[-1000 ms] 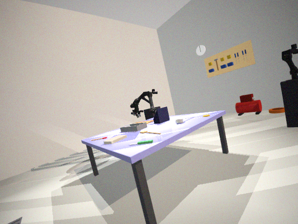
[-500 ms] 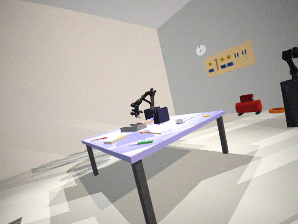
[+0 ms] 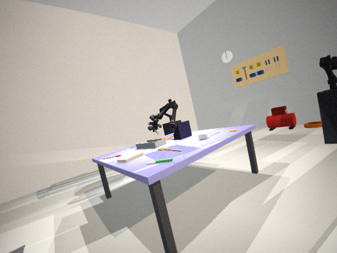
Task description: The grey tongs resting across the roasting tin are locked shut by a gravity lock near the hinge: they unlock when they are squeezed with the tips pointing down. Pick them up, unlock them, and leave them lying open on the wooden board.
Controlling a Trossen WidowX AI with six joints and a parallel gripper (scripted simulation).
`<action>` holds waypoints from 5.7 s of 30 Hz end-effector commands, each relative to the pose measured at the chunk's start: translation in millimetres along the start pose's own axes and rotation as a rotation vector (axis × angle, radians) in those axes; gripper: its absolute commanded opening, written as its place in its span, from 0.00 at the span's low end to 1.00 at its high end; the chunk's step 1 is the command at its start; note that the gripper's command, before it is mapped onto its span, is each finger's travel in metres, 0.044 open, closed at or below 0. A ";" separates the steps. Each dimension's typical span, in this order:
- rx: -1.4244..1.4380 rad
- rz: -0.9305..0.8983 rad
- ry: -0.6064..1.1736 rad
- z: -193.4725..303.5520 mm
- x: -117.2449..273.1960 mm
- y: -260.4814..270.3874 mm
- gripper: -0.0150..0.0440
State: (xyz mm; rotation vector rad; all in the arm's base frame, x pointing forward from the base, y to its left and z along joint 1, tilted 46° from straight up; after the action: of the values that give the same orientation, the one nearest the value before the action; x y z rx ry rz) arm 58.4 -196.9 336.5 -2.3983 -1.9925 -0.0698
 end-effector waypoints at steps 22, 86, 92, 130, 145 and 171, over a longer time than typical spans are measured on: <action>-0.107 0.104 -0.245 39.0 35.0 -14.3 0.00; 0.001 -0.004 0.024 -4.3 -1.1 -1.4 0.00; 0.004 -0.018 0.108 -10.3 -6.7 -2.6 0.00; -0.153 0.024 0.693 -33.3 -8.9 -28.9 0.00; -0.151 0.024 0.693 -26.3 -18.8 -27.5 0.00; -0.143 0.026 0.691 1.0 -51.6 -25.7 0.00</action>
State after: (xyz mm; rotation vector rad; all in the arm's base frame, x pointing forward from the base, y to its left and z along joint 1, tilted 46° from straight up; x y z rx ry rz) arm 24.2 -239.5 336.7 -2.0567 -1.6545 -0.9292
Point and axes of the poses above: the point midway between the two fingers, 35 mm back from their tips, its own x axis back along the fingers, its own y axis across the jaws, z = x × y, the point moved 7 cm from there along x, back along the fingers, and after that the axes turned 1 degree about x, right-handed, at the moved point
